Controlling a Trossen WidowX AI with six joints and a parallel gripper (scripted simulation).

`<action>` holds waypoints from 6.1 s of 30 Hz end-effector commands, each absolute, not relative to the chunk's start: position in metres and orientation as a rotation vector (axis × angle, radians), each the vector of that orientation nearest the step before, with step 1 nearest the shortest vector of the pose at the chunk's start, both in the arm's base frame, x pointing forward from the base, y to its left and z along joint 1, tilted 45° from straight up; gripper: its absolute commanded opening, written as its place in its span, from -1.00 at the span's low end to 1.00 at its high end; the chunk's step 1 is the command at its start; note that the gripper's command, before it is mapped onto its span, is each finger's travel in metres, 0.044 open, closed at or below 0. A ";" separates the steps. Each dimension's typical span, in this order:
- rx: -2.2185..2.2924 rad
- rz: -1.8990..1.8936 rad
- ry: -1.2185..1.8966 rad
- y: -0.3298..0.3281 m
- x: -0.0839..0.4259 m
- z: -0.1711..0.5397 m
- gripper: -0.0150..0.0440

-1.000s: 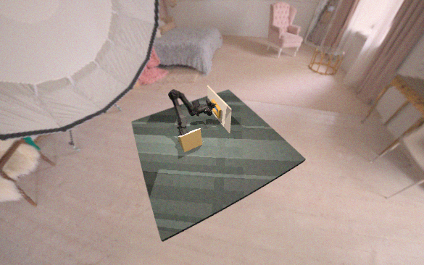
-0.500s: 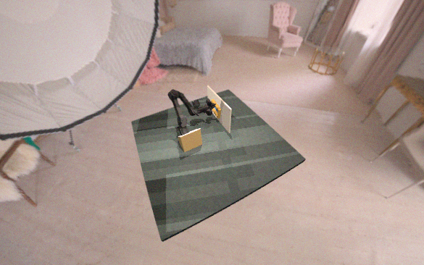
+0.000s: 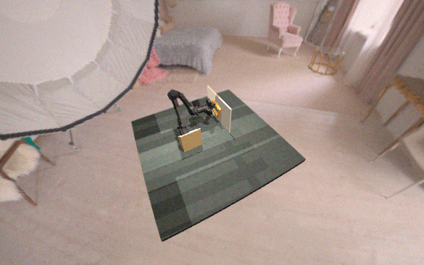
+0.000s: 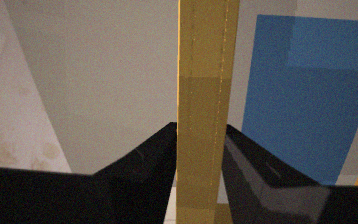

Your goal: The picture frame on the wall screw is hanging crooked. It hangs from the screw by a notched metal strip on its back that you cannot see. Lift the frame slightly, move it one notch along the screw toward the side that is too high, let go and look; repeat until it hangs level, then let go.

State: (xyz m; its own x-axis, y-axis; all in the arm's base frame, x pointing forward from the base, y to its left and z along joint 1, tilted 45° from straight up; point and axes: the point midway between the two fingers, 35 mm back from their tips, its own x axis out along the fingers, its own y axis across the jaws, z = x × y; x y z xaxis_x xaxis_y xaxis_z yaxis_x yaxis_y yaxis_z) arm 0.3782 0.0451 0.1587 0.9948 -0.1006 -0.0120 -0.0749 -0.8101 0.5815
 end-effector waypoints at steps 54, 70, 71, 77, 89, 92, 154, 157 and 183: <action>2.518 -0.046 -0.145 0.044 0.378 0.168 -0.49; 2.518 -0.046 -0.145 0.046 0.379 0.168 -0.49; 2.518 -0.046 -0.145 0.046 0.379 0.168 -0.49; 2.518 -0.046 -0.145 0.045 0.378 0.169 -0.49; 2.518 -0.046 -0.145 0.046 0.379 0.170 -0.49; 2.518 -0.046 -0.145 0.046 0.379 0.170 -0.49; 2.448 -0.051 -0.141 0.054 0.379 0.163 -0.49; 2.433 -0.052 -0.140 0.054 0.379 0.163 -0.49; 2.351 -0.057 -0.135 0.054 0.379 0.162 0.13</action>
State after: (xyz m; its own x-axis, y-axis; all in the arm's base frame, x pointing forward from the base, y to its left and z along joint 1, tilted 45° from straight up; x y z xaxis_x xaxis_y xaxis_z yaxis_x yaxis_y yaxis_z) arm 0.3791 0.0543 0.1621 0.9934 -0.1145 -0.0015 -0.0793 -0.6975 0.7122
